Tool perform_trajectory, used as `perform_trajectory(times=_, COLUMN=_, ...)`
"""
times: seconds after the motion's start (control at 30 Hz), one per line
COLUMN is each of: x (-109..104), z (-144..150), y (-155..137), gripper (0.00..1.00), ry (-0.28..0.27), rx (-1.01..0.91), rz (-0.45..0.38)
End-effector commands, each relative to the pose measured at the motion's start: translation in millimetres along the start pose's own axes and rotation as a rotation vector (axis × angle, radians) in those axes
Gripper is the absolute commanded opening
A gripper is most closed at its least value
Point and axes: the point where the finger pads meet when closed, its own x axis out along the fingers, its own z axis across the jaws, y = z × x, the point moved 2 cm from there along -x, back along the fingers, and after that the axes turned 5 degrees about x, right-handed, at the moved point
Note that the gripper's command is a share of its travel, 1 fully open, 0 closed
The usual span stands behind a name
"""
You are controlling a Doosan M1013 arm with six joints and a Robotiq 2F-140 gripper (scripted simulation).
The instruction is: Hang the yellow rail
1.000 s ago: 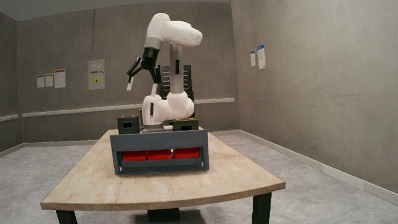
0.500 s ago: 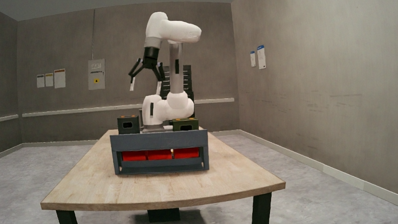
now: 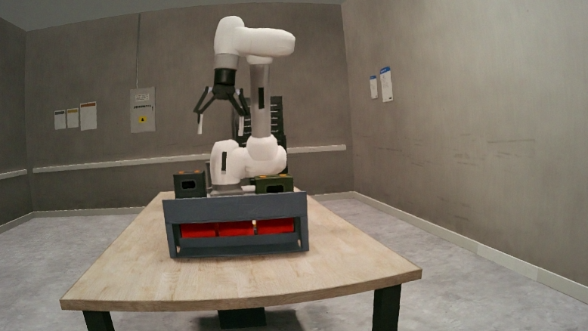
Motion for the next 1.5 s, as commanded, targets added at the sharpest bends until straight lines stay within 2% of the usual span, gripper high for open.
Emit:
perform_trajectory(times=0.0, x=-0.1, z=0.0, y=-0.1, gripper=1.00, ry=0.000, rx=0.000, rz=0.000)
perform_trajectory(times=0.07, x=-0.1, z=0.0, y=-0.1, gripper=1.00, ry=0.000, rx=0.000, rz=0.000)
perform_trajectory(times=0.23, x=-11.0, z=-22.5, y=-17.4, gripper=1.00, ry=0.091, rx=0.177, rz=-0.020)
perform_trajectory(times=0.63, x=-11.0, z=-22.5, y=-17.4, gripper=1.00, ry=0.091, rx=0.177, rz=-0.020)
perform_trajectory(times=0.8, x=36.8, z=-31.9, y=-6.4, gripper=1.00, ry=0.095, rx=-0.022, rz=-0.010)
perform_trajectory(times=1.2, x=36.8, z=-31.9, y=-6.4, gripper=1.00, ry=0.095, rx=-0.022, rz=-0.010)
perform_trajectory(times=1.37, x=84.7, z=-41.3, y=4.5, gripper=1.00, ry=0.099, rx=-0.222, rz=0.001)
perform_trajectory(times=1.47, x=84.7, z=-41.3, y=4.5, gripper=1.00, ry=0.099, rx=-0.222, rz=0.001)
